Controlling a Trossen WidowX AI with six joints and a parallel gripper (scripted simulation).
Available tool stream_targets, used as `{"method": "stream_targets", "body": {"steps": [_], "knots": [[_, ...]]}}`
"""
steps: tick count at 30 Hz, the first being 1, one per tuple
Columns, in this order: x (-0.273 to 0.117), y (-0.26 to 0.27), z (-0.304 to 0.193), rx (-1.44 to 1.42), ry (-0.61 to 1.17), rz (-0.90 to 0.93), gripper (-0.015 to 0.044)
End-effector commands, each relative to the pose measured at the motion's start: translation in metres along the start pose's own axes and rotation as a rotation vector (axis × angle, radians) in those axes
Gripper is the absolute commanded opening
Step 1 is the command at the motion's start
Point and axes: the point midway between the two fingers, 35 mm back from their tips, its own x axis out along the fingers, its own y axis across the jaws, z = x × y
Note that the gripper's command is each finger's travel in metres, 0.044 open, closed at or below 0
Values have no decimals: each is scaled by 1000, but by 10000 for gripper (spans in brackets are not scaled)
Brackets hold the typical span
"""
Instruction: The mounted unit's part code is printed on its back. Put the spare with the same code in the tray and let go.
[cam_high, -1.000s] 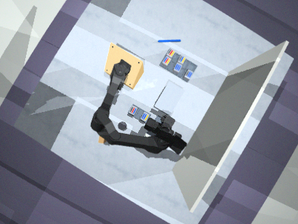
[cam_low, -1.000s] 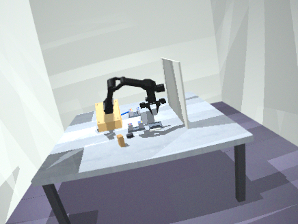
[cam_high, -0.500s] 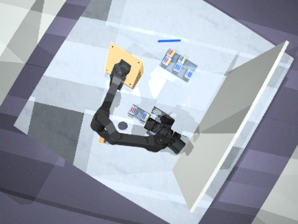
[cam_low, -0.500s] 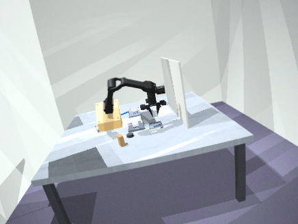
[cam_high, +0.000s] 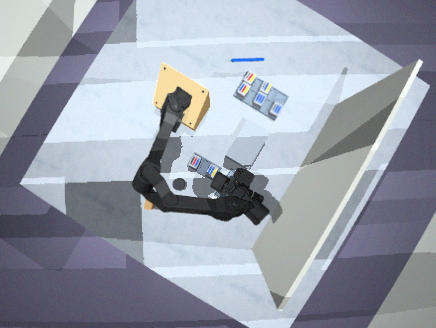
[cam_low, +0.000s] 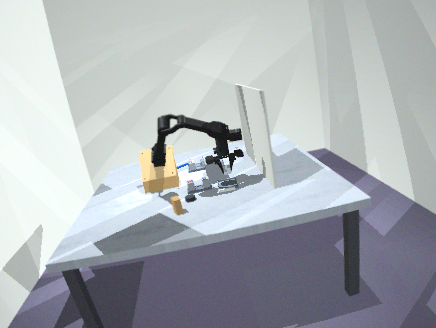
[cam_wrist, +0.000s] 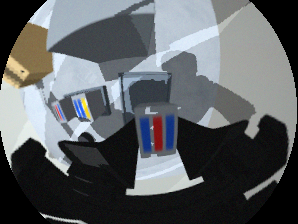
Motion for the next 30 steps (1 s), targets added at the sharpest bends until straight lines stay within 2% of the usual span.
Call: {"method": "stream_targets", "body": {"steps": [1, 30], "knots": [[6, 2, 2, -7, -4, 5, 0], [33, 7, 0, -8, 6, 6, 0]]}}
